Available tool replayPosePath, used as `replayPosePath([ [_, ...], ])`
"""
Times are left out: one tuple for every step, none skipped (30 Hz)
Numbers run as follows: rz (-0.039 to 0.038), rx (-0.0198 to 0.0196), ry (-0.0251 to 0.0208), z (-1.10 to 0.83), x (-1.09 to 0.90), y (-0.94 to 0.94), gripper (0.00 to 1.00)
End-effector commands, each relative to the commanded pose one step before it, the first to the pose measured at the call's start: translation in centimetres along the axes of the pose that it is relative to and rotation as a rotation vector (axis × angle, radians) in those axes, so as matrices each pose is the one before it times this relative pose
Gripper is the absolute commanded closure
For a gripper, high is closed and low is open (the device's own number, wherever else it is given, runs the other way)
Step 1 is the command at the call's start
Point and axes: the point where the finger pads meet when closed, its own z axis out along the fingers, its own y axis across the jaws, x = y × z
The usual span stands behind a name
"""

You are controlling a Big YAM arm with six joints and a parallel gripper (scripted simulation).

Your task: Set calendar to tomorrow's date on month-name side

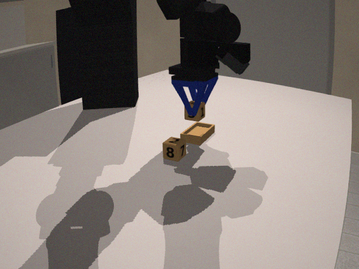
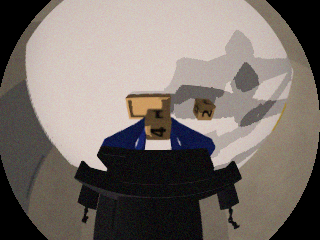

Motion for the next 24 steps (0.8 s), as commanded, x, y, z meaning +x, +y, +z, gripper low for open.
replayPosePath([
  [-0.01457, -0.00382, 0.00770, 0.143, 0.689, 0.238, 0.73],
  [-0.00001, -0.00001, 0.00002, 0.000, 0.004, 0.002, 0.73],
  [-0.00001, 0.00000, 0.00003, -0.001, 0.008, 0.003, 0.73],
  [0.00006, 0.00006, -0.00007, -0.004, 0.009, 0.001, 0.73],
  [0.00009, 0.00009, -0.00010, -0.005, 0.013, 0.001, 0.73],
  [0.00012, 0.00012, -0.00013, -0.007, 0.017, 0.001, 0.73],
  [-0.00050, -0.00044, 0.00084, -0.008, 0.046, 0.016, 0.73],
  [-0.00086, -0.00077, 0.00142, -0.009, 0.063, 0.025, 0.73],
  [-0.00028, -0.00024, 0.00051, -0.009, 0.041, 0.012, 0.73],
  [0.00016, 0.00015, -0.00017, -0.009, 0.024, 0.002, 0.73],
  [0.00016, 0.00015, -0.00017, -0.009, 0.022, 0.001, 0.73],
  [0.00014, 0.00014, -0.00016, -0.008, 0.020, 0.001, 0.73],
  [0.00012, 0.00012, -0.00013, -0.007, 0.017, 0.001, 0.73],
  [-0.00054, -0.00048, 0.00089, -0.005, 0.039, 0.016, 0.73],
  [-0.00069, -0.00062, 0.00111, -0.004, 0.039, 0.018, 0.73],
  [-0.00025, -0.00022, 0.00041, -0.002, 0.017, 0.007, 0.73],
  [0.00000, 0.00000, 0.00000, 0.000, 0.000, 0.000, 0.73],
  [0.00000, 0.00000, 0.00000, 0.000, 0.000, 0.000, 0.73],
  [-0.00001, -0.00001, 0.00002, -0.001, 0.003, 0.001, 0.73],
  [0.00000, 0.00000, 0.00000, 0.000, 0.001, 0.000, 0.73],
  [0.00000, 0.00000, 0.00000, 0.000, 0.000, 0.000, 0.73],
  [0.00000, 0.00000, 0.00000, 0.000, 0.000, 0.000, 0.73],
  [0.00000, 0.00000, 0.00000, 0.000, 0.000, 0.000, 0.73],
  [0.00000, 0.00000, 0.00000, 0.000, 0.000, 0.000, 0.73],
])
